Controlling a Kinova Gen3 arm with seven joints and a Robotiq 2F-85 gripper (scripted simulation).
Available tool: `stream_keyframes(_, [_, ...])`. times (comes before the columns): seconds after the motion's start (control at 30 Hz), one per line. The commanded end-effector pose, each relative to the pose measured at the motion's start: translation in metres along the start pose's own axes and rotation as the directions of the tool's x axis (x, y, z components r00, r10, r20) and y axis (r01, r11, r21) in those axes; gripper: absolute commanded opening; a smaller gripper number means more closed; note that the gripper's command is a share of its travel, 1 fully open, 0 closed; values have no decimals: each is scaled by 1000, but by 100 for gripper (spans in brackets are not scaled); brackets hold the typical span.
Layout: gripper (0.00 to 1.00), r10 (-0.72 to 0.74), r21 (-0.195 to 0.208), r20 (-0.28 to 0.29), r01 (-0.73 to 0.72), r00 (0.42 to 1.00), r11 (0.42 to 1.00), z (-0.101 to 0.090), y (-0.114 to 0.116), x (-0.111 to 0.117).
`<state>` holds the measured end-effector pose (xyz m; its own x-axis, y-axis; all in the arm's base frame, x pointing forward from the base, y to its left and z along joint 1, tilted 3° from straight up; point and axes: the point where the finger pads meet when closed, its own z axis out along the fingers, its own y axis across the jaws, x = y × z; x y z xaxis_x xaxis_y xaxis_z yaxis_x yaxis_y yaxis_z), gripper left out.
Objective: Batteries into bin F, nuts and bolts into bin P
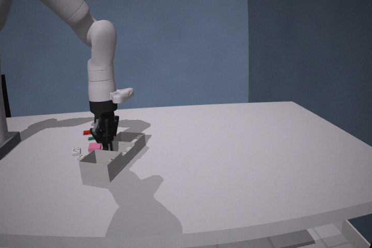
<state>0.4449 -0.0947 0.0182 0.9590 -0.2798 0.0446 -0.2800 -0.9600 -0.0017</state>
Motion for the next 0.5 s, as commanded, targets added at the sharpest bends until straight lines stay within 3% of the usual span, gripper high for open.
stream_keyframes(0.0, [9,0,0,-2,0,1000,1000,-1,0,1])
stream_keyframes(0.47, [9,0,0,-2,0,1000,1000,-13,0,0])
